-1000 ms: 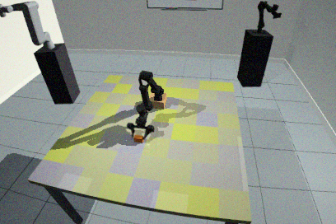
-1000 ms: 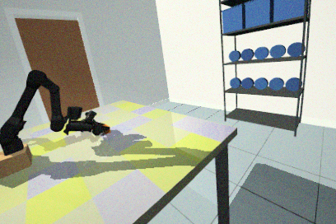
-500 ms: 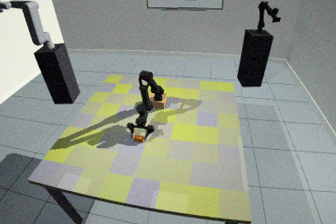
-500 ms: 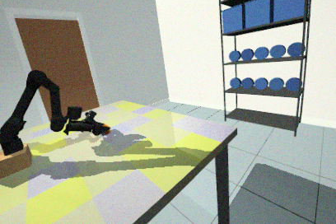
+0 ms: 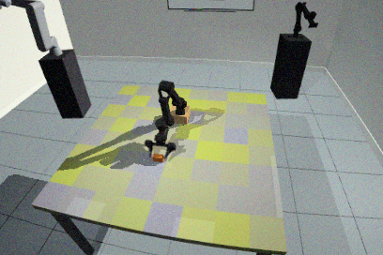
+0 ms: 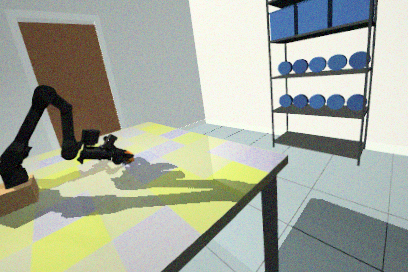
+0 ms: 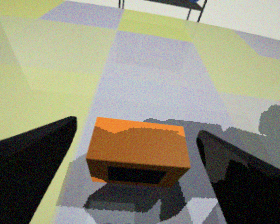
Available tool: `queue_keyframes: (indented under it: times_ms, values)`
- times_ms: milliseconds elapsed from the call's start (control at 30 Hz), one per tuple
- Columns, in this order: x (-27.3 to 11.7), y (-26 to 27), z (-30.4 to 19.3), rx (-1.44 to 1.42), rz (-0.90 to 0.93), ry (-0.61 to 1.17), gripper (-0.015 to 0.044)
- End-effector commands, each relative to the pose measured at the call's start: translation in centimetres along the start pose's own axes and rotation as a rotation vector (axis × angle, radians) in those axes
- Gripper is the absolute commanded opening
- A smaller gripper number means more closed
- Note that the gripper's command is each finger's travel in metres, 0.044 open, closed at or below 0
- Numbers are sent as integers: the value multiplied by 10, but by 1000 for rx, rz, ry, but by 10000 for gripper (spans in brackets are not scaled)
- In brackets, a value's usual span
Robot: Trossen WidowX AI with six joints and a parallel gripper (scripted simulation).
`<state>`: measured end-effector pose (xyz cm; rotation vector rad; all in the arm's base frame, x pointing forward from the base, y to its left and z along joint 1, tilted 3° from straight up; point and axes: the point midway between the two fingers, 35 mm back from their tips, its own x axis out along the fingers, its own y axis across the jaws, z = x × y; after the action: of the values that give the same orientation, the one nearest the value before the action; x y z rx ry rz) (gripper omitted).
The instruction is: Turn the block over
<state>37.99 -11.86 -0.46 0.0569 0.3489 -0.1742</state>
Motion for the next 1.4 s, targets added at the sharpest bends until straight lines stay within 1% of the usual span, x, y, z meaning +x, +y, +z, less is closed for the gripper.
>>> queue_keyframes:
  times_ms: [0,133,233,333,433,567,633,967,1167,1367]
  values:
    - [0,1,-1,5,5,2,440]
    - [2,0,0,6,4,27,440]
    - [7,-2,7,6,1,130,440]
    - [4,-4,18,6,-1,241,440]
    - [-8,-3,31,5,1,352,440]
    - [-37,0,49,3,6,495,440]
    - [-44,1,52,2,7,520,440]
    - [-42,1,53,4,7,540,440]
    - [-24,-2,67,11,6,722,440]
    - [-17,-3,81,11,5,910,440]
